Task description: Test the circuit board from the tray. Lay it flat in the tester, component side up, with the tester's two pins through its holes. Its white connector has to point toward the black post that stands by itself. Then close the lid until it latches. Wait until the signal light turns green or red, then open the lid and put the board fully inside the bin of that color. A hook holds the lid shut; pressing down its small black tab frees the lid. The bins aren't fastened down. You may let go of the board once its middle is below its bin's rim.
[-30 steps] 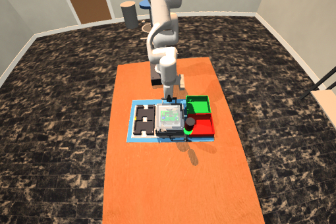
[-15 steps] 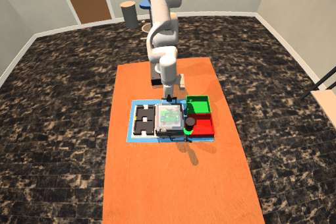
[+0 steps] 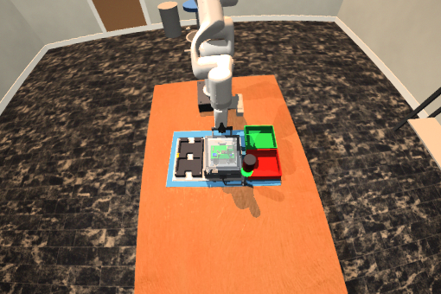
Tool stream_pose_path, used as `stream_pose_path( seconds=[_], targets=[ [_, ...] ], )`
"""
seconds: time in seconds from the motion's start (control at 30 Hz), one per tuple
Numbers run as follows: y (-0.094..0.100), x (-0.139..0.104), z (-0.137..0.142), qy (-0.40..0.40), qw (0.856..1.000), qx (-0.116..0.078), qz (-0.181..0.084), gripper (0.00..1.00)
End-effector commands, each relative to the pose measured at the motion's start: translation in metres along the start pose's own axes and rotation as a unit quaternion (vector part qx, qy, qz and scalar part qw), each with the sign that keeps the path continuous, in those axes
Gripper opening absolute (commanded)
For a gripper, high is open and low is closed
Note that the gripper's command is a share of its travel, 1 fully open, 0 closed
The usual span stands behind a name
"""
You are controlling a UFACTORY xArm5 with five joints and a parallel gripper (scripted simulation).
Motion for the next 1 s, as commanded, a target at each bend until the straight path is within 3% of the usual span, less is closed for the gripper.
stream_pose_path(
  seconds=[0.0, 0.53, 0.57, 0.97],
  targets=[
    [0.0102, -0.0017, 0.0079, 0.000, 1.000, -0.003, 0.000, 0.00],
    [0.0159, -0.0027, 0.0124, 0.000, 1.000, -0.003, 0.000, 0.00],
    [0.0159, -0.0027, 0.0124, 0.000, 1.000, -0.003, 0.000, 0.28],
    [0.0159, -0.0027, 0.0124, 0.000, 1.000, -0.003, 0.000, 0.28]
  ],
)
Point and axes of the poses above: the point where the finger pads meet when closed, its own y axis back along the fingers, its own z axis across the jaws, x = y × z, the point moved 3 cm from there along y, back along the fingers, and after that the axes turned 13 degrees about y, right-handed, at the moved point
